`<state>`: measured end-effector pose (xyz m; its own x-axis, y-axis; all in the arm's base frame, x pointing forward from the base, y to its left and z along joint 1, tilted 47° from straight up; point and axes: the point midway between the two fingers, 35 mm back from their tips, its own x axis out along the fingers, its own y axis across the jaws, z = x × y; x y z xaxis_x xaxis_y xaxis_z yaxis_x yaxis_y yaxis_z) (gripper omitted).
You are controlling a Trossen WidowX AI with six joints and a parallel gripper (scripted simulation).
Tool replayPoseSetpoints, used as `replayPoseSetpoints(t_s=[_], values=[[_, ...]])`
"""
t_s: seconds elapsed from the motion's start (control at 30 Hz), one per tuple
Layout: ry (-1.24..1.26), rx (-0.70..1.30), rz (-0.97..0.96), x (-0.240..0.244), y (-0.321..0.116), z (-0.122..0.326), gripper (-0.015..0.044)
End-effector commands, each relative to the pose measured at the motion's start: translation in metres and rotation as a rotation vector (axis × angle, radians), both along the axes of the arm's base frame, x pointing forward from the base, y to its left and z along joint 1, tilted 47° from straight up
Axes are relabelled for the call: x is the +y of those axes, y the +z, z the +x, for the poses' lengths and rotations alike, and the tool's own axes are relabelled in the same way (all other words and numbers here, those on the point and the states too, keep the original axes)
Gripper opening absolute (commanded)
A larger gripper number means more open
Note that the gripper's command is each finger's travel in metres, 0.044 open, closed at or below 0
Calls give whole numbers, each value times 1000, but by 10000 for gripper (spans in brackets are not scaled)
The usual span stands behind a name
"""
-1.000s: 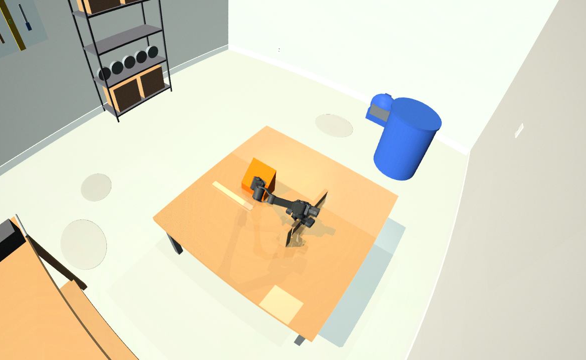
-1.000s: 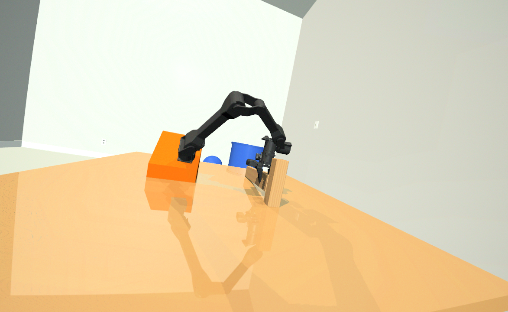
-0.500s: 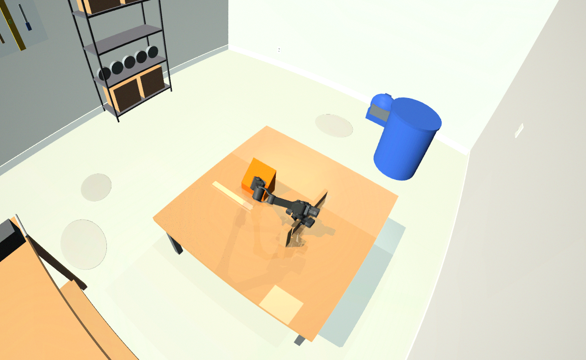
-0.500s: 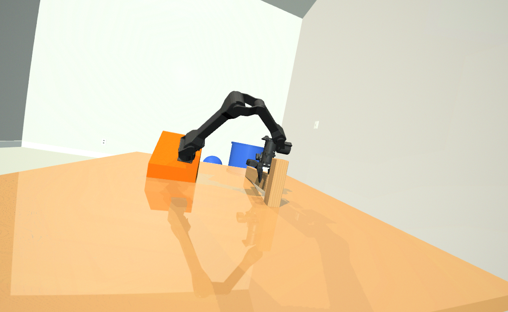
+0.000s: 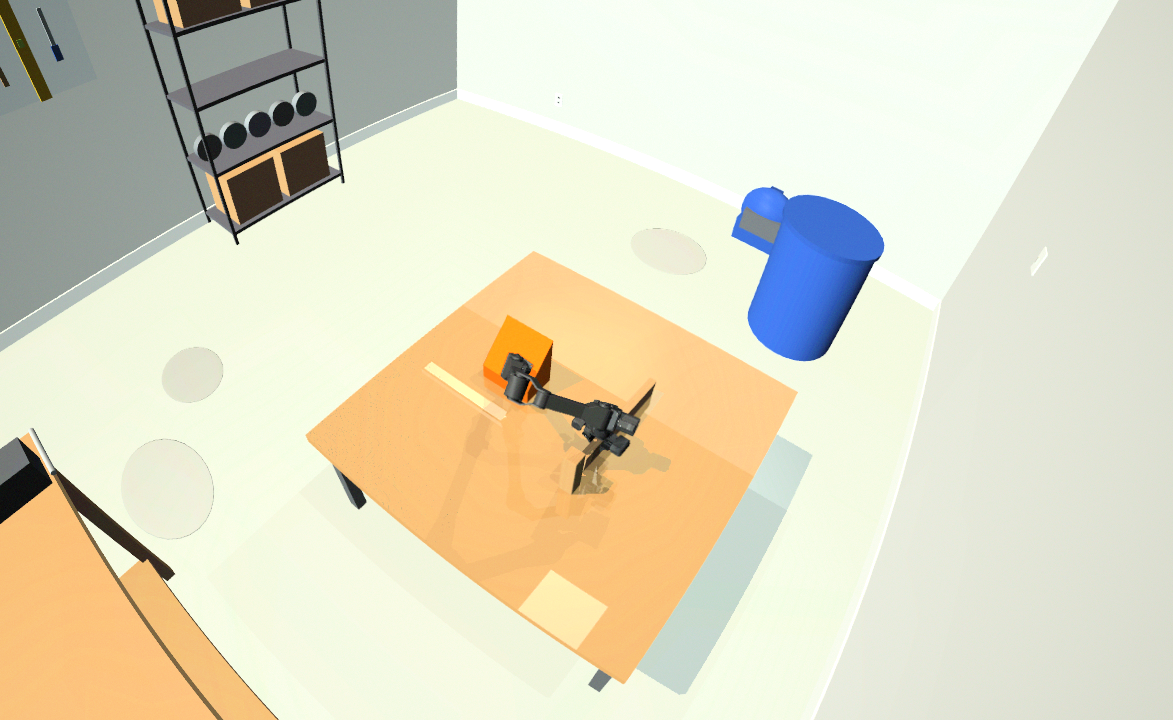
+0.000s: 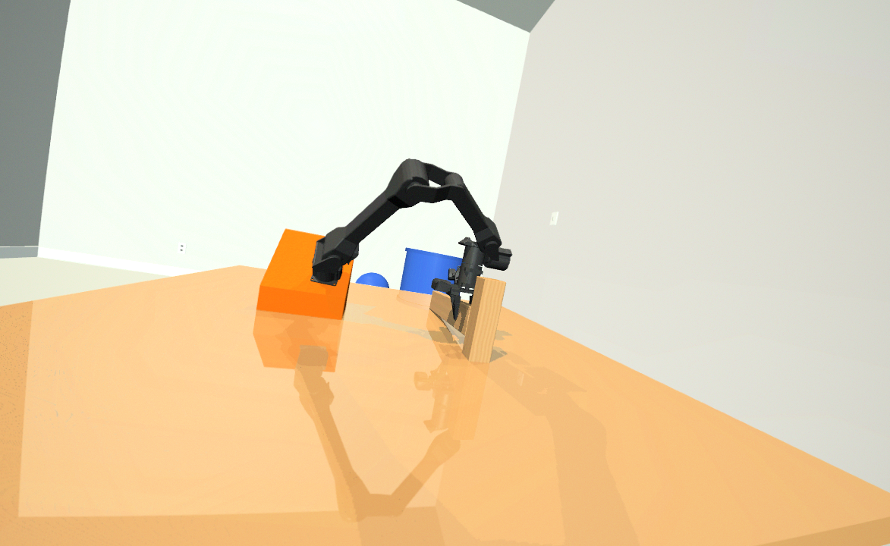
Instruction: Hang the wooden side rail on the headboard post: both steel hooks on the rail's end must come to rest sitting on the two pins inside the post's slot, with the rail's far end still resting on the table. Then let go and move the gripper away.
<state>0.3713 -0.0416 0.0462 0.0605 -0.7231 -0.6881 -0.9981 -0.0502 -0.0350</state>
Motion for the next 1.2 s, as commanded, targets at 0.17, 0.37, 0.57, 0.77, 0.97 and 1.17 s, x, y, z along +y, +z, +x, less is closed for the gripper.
replayPoseSetpoints(t_s=[0.17, 0.37, 0.57, 0.77, 0.97, 1.17], values=[[10, -5, 0, 2, 2, 2, 0], [10, -5, 0, 2, 3, 2, 0], [10, -5, 0, 1, 4, 1, 0], [10, -5, 0, 1, 5, 1, 0], [10, -5, 0, 1, 5, 2, 0], [10, -5, 0, 0, 5, 2, 0]])
